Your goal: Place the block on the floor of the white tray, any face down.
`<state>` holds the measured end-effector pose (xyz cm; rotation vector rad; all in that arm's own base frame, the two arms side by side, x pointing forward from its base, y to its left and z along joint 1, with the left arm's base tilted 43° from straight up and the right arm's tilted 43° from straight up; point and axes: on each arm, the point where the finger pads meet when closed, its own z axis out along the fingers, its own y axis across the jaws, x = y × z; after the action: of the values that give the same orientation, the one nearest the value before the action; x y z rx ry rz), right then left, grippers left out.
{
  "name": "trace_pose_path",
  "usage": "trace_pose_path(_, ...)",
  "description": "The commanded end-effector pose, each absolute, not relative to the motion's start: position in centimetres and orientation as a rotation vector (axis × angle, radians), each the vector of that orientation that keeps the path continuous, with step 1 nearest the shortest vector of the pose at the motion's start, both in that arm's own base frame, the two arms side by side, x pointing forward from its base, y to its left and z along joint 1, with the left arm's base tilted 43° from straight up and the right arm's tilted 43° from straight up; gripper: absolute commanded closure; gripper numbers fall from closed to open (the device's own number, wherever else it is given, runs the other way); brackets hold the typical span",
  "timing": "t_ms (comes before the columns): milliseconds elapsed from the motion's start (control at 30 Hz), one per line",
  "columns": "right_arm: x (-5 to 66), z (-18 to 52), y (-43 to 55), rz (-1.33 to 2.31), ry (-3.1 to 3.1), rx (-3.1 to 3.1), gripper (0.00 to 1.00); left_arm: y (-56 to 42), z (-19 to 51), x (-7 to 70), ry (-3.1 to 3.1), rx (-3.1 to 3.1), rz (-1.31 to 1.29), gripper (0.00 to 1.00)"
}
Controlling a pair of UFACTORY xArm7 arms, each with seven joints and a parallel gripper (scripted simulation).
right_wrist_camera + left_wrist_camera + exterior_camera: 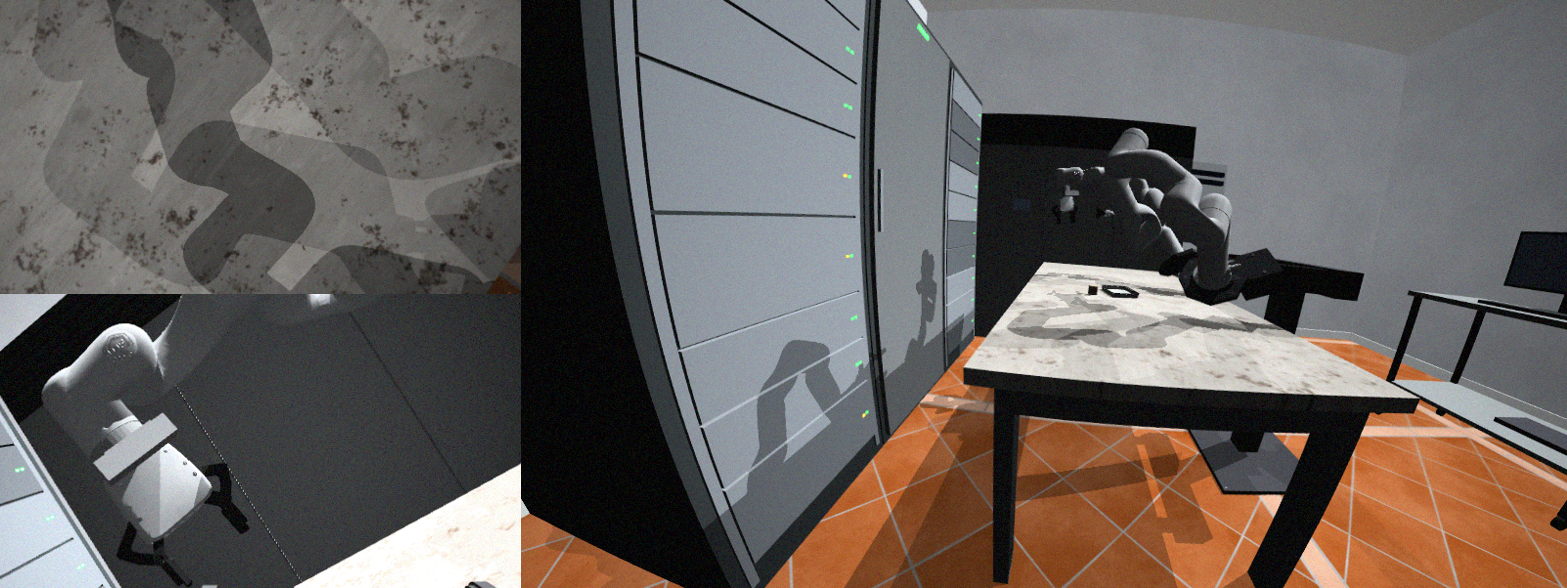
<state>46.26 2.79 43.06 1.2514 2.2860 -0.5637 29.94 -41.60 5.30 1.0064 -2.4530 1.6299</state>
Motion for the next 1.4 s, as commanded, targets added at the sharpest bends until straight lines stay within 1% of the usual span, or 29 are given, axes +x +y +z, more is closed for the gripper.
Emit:
trace_pose_path(0, 46.3, 43.2, 2.9, -0.559, 2.285, 1.248, 0.00, -41.9, 5.7, 30.6, -2.459, 1.027, 1.616, 0.00)
trace_pose_path(367, 46.3, 43.2, 2.9, -0.559, 2.285, 1.248, 0.00, -42.1, 6.9, 32.7, -2.478, 1.109, 1.569, 0.00)
trace_pose_path(833, 46.3, 43.2, 2.9, -0.559, 2.285, 1.248, 0.00, -41.9, 10.1, 36.9, -2.482, 1.315, 1.484, 0.00)
trace_pose_path(1367, 46.3, 43.2, 2.9, -0.559, 2.285, 1.248, 0.00, -39.7, 17.0, 42.4, -2.376, 1.706, 1.377, 0.00)
